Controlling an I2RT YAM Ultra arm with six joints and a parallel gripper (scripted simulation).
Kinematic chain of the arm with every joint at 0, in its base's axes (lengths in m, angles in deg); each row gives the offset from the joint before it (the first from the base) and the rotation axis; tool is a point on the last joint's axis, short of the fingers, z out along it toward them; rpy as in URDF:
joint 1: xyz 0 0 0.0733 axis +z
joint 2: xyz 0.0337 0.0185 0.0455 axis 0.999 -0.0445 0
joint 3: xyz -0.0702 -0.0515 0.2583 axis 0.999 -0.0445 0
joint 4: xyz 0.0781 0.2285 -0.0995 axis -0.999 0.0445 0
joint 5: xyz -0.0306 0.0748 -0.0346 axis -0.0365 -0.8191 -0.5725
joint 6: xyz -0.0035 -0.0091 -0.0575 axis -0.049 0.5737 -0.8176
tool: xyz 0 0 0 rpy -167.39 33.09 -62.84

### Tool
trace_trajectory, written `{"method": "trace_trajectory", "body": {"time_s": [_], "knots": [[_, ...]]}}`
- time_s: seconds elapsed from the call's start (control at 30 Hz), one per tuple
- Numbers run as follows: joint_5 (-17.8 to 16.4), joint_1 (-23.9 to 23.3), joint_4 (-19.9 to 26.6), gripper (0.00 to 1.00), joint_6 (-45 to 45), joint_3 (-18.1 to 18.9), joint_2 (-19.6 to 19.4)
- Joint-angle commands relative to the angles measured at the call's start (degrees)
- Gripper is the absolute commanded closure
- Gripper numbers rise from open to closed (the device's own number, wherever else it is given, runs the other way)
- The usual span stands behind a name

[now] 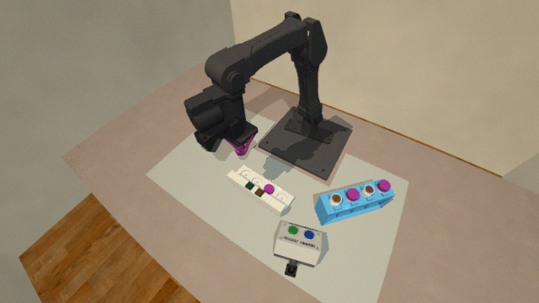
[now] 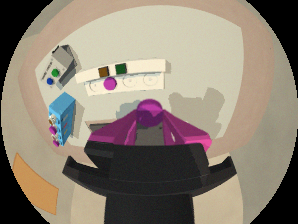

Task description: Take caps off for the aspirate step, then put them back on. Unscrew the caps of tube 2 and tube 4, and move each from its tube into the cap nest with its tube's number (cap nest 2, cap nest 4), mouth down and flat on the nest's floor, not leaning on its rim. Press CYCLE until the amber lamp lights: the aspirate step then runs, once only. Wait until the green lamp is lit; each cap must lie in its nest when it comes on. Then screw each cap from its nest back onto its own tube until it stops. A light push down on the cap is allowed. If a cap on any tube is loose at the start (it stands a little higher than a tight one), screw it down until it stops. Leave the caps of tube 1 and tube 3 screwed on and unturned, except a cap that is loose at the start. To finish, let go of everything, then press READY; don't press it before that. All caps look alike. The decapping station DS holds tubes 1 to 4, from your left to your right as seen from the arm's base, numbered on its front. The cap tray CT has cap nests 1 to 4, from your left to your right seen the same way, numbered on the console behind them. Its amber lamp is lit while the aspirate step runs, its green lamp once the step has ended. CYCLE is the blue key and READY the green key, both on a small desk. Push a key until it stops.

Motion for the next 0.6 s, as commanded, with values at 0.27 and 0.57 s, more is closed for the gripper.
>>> {"method": "trace_trajectory", "body": {"time_s": [0.27, 0.57], "knots": [[-0.01, -0.23, 0.27, 1.00, -3.39, 0.91, 0.41], [-0.01, -0.25, -10.03, 1.00, -3.41, -9.63, 0.66]]}}
